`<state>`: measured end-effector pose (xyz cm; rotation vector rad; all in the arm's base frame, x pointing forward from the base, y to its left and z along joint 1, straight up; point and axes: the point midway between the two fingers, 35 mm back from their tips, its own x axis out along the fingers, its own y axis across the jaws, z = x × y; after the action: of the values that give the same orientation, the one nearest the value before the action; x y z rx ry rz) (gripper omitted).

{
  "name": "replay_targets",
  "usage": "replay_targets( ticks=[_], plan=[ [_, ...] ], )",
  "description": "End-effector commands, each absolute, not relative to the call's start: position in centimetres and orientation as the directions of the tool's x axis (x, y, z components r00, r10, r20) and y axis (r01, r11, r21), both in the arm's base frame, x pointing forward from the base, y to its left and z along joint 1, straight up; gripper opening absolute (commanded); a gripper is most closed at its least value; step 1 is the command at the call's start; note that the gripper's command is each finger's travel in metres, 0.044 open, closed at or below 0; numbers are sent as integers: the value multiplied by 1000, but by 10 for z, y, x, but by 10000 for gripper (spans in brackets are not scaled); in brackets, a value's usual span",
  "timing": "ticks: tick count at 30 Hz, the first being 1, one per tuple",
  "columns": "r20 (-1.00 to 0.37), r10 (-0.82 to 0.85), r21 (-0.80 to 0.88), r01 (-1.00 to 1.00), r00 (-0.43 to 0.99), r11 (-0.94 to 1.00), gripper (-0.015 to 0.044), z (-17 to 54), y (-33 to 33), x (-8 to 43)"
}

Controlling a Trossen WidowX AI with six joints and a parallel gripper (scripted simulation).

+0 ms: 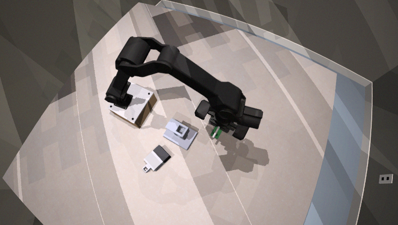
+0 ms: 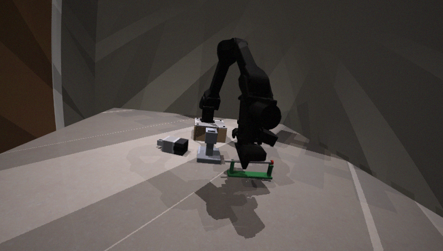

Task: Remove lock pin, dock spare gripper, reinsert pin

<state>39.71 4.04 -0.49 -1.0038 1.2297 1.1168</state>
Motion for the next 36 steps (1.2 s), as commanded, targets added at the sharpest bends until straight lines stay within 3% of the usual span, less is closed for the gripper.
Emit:
replay_targets(
  ticks=[1, 36],
  plan=[
    [-996, 90, 19, -983, -2, 182, 0, -10, 40, 397],
    [-996, 90, 14, -983, 2, 185, 0, -7, 40, 398]
  ],
)
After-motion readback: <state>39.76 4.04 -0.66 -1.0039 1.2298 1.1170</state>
